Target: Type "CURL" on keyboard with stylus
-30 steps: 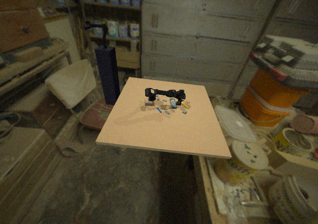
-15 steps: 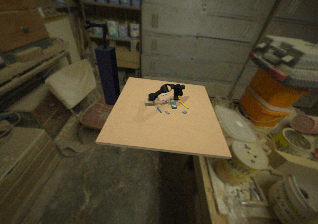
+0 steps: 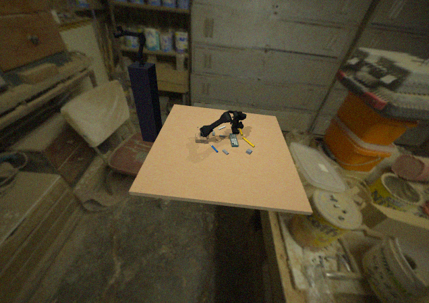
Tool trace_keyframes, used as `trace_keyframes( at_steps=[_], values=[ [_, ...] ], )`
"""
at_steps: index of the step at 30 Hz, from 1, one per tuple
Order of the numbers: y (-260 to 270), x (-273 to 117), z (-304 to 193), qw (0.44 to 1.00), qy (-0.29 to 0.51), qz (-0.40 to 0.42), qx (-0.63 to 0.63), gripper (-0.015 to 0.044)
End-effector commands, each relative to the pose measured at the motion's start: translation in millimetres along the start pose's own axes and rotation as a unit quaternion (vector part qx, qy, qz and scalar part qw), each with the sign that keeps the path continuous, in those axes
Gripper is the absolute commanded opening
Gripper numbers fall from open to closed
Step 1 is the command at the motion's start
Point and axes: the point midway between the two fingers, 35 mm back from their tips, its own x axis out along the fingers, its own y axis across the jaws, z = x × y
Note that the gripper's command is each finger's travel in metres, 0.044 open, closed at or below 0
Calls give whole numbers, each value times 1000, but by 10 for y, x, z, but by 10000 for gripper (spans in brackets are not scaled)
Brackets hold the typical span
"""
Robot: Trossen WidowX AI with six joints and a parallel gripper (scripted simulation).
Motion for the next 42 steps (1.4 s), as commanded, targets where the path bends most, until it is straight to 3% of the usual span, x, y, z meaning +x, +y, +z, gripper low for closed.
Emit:
trace_keyframes(
  at_steps=[1,6,20,26,38,42],
  values=[
    [-20,0,8,1000,-1,-5,1,0],
    [-573,-1,7,1000,0,-6,1,0],
    [-622,-1,7,1000,0,-7,1,0],
    [-1201,-7,5,1000,0,-8,0,0],
    [-1201,-7,5,1000,0,-8,0,0],
    [-1000,-4,-212,1000,1,-8,0,0]
  ],
)
